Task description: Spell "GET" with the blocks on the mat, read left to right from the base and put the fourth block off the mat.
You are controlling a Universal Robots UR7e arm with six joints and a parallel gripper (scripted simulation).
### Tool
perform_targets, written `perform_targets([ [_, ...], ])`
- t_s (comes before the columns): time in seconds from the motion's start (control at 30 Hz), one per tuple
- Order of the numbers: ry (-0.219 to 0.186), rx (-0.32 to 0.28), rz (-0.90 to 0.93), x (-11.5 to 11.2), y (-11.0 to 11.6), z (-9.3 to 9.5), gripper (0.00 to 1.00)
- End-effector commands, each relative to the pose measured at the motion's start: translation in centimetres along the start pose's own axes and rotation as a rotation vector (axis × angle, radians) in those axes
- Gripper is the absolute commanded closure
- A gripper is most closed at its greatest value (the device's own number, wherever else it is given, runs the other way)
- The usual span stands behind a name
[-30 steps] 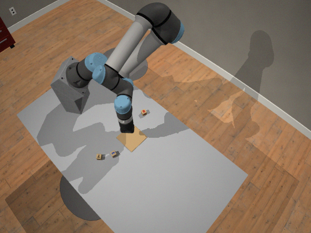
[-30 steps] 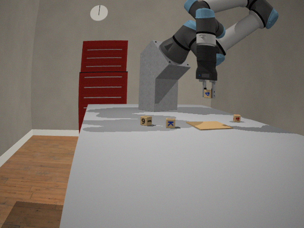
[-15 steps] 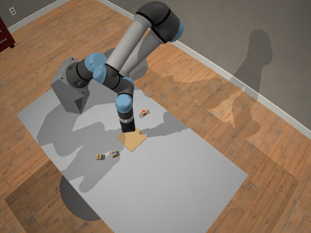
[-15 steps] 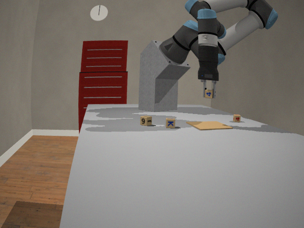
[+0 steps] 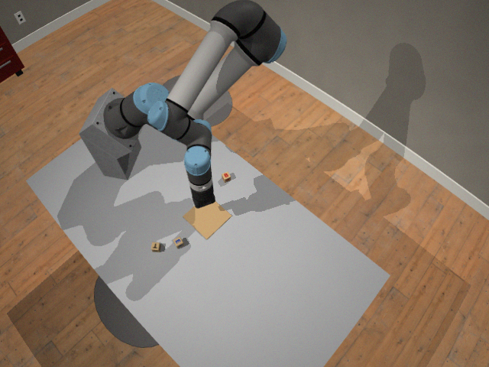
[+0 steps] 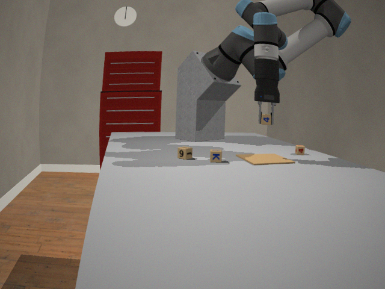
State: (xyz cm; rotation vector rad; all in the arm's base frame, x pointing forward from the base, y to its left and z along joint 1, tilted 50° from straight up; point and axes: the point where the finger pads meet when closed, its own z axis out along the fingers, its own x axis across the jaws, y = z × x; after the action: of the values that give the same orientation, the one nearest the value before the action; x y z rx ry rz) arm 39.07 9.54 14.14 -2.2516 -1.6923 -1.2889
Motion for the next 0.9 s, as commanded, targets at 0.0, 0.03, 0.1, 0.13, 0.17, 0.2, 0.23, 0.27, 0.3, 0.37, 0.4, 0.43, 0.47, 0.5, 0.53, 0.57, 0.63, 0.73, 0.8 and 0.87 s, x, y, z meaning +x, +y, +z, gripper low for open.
perform_targets([
  [0.0,-0.001,0.001,-0.140,0.17,-0.38,0.06,0.43],
  [0.03,-0.001,0.001,-0.140,0.17,-0.38,0.06,0.43],
  [0.1,-0.001,0.002,-0.184,0.22,-0.44,0.07,0.43],
  [0.13,-0.001,0.002,-0.208,0.24,-0.48,0.07,0.43],
  [0.17,-0.001,0.002,-0.223,0.26,-0.51,0.08,0.43],
  [0.2,-0.001,0.002,-0.239,0.27,-0.54,0.08,0.43],
  [0.23,-0.001,0.002,-0.256,0.29,-0.57,0.09,0.43],
  [0.27,-0.001,0.002,-0.274,0.31,-0.60,0.09,0.43],
  [0.3,-0.001,0.002,-0.292,0.33,-0.62,0.09,0.43],
  [0.37,-0.001,0.002,-0.327,0.37,-0.67,0.10,0.43],
  [0.4,-0.001,0.002,-0.345,0.39,-0.70,0.10,0.43],
  [0.43,-0.001,0.002,-0.363,0.41,-0.72,0.10,0.43],
  [0.47,-0.002,0.003,-0.381,0.43,-0.74,0.11,0.43],
  [0.5,-0.002,0.003,-0.398,0.45,-0.77,0.11,0.43],
  [0.53,-0.002,0.003,-0.416,0.47,-0.79,0.11,0.43],
  [0.57,-0.002,0.003,-0.434,0.49,-0.81,0.12,0.43],
  [0.63,-0.002,0.003,-0.434,0.49,-0.81,0.12,0.43],
  [0.73,-0.002,0.003,-0.518,0.59,-0.90,0.13,0.43],
  [0.8,-0.002,0.003,-0.551,0.64,-0.93,0.13,0.43],
  [0.87,-0.002,0.003,-0.587,0.68,-0.96,0.13,0.43],
])
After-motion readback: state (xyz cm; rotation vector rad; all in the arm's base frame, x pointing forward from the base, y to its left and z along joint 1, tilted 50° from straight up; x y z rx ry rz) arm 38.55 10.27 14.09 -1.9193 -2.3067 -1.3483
